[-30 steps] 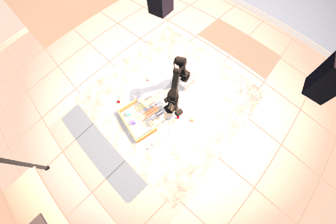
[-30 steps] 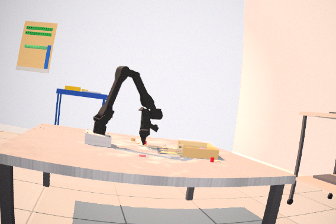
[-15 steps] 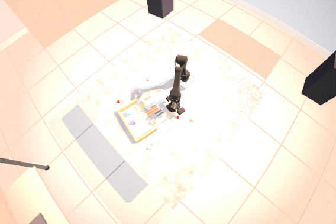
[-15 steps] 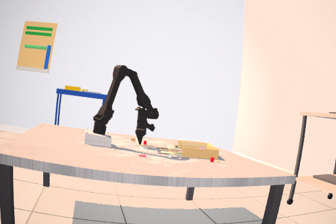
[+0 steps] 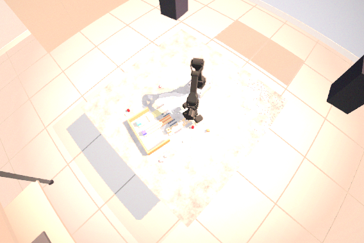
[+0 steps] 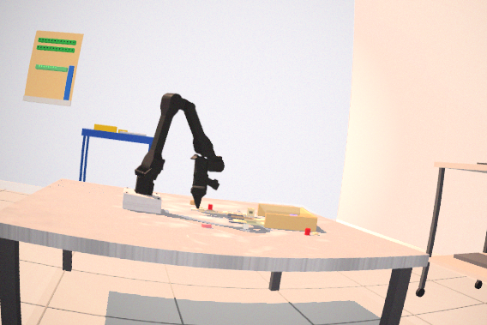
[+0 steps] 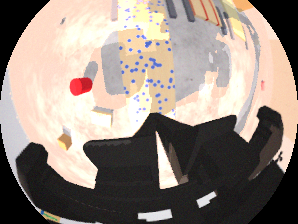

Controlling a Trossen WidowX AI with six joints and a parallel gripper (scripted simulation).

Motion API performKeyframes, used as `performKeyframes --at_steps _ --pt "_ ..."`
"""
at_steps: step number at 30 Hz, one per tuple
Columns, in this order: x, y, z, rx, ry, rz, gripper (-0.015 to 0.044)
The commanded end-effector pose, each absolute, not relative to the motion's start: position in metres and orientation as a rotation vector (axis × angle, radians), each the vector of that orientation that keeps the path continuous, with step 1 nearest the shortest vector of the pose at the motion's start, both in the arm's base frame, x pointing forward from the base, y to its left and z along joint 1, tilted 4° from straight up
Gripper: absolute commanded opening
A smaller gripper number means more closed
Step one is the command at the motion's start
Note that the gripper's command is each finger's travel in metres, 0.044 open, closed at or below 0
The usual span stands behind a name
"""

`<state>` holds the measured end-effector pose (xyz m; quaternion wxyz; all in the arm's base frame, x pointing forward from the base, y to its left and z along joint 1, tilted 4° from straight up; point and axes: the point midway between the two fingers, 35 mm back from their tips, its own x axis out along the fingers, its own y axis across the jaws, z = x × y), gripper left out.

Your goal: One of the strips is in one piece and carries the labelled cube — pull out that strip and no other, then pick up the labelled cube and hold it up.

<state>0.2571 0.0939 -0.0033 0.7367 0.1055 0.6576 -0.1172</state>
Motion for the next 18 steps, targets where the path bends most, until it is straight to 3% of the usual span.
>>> performKeyframes --at_steps 1,18 --pt "0.2431 0.0952 -0.0094 0.224 1.470 -0.264 0.0000" --pt "0.2353 0.0979 -0.0103 0.224 1.471 -0.264 0.0000"
